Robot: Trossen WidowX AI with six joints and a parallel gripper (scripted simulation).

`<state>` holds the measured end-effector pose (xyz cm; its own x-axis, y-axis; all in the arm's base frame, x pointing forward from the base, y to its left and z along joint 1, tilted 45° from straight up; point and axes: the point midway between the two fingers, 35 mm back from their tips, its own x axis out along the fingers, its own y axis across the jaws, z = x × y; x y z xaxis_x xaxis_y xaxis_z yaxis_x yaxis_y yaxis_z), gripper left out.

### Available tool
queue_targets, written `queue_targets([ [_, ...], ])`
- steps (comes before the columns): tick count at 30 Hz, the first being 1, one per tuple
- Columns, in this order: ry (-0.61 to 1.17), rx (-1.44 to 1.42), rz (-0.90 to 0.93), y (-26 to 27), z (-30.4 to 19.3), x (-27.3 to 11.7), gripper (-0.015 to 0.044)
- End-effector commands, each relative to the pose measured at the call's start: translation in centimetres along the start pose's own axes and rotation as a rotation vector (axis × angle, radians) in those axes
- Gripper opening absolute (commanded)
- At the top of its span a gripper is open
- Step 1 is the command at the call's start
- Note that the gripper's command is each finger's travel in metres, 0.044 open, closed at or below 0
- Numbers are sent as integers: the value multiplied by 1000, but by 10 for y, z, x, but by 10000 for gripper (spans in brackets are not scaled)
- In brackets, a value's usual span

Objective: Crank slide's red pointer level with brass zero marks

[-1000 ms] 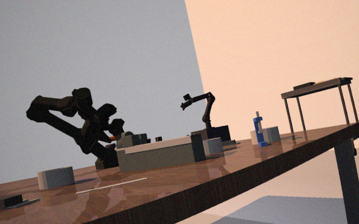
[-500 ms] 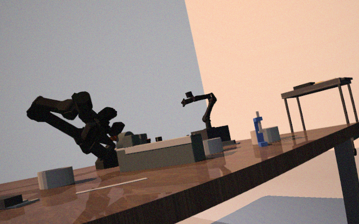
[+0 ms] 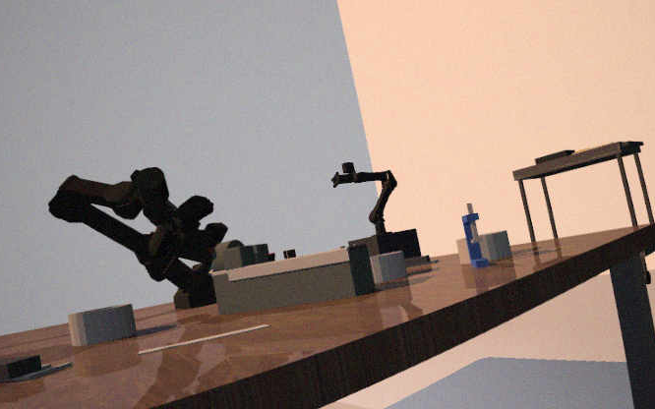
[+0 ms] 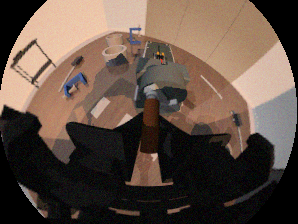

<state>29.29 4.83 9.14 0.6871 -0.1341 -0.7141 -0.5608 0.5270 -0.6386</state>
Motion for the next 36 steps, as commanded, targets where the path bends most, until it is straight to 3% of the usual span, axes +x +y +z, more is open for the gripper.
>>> queue_targets([
  [1,-3,-3,0,0,0,0,0],
  [36,-3,-3,0,-15,6,-7,0],
])
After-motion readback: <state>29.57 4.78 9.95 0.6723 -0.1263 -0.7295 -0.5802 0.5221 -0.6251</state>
